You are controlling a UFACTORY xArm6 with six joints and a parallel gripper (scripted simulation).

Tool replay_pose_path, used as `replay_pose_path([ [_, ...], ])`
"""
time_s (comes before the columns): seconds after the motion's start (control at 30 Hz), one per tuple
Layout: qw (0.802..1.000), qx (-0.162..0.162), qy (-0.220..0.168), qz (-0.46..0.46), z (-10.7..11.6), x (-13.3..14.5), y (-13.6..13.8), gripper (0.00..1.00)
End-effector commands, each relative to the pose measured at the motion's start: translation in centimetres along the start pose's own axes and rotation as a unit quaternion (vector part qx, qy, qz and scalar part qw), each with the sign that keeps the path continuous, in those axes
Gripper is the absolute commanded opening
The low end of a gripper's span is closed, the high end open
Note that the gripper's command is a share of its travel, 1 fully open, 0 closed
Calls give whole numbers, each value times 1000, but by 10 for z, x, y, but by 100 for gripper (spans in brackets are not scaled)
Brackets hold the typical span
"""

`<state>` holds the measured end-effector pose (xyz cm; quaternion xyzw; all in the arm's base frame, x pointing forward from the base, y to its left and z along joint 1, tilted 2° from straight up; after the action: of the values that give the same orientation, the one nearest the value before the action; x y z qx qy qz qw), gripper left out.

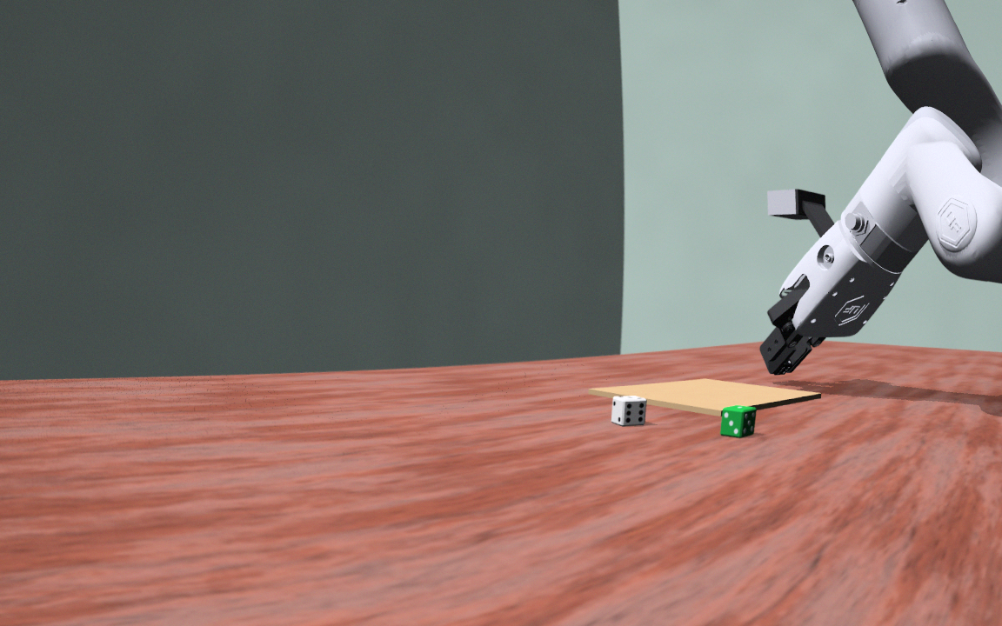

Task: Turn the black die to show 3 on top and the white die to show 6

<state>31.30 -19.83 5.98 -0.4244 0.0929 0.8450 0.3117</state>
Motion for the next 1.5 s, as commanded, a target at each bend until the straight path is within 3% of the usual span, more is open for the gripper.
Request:
replay_pose_path([
  [0.0, 1000, 0, 1, 0, -2, 1, 0, 11],
  [1.47, 1000, 0, 1, 0, -5, 5, 1, 11],
])
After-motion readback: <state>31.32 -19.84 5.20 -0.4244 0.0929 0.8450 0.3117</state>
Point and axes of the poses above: the point where the finger pads meet when closed, its own z axis back along the fingers, its own y axis across the jaws, x = y × z, the point moved 10 cm from there along z, back along the fingers, and after that the axes turned 8 degrees about -z, right-handed, at the moved point
